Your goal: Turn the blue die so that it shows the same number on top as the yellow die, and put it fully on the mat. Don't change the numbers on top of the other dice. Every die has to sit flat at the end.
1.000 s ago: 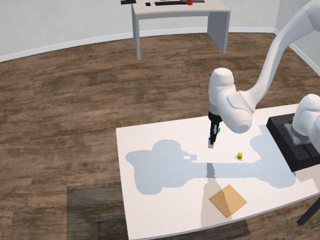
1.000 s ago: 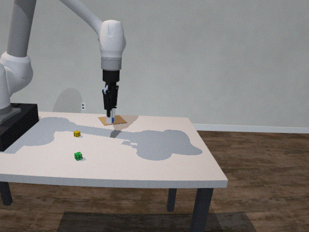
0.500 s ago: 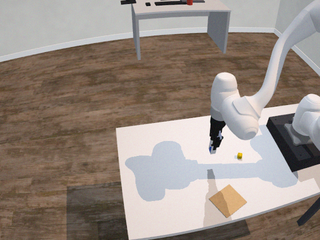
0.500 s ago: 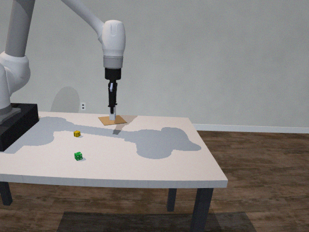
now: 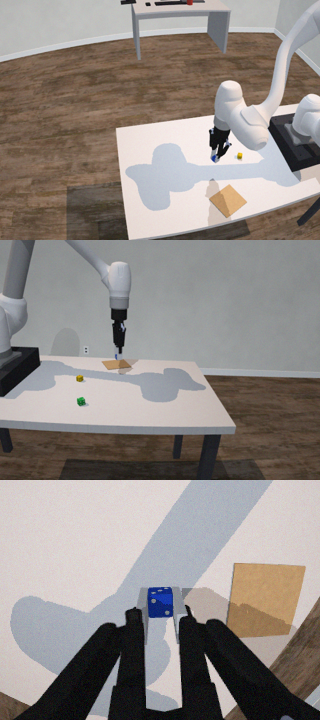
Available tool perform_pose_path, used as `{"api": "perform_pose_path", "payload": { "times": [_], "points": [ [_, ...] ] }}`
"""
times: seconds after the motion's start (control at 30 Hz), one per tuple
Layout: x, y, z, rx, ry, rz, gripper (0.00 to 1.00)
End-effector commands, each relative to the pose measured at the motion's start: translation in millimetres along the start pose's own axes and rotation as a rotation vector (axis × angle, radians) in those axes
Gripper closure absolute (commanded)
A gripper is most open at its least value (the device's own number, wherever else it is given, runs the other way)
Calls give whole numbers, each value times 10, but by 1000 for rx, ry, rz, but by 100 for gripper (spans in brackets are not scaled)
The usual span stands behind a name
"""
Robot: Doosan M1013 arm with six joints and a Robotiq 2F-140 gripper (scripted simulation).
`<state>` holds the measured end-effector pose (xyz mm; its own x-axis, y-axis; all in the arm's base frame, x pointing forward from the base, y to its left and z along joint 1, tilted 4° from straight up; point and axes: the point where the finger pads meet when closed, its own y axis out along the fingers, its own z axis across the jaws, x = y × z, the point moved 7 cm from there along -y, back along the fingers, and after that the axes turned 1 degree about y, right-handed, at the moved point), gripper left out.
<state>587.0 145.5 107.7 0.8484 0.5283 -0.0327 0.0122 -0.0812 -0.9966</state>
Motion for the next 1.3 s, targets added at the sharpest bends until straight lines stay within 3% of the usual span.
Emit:
{"api": "perform_pose_path", "payload": {
  "times": [0.0,1.27],
  "points": [
    [78,-3,150,8,-140,0,79],
    [498,-33,1605,7,-1323,-3,79]
  ]
}}
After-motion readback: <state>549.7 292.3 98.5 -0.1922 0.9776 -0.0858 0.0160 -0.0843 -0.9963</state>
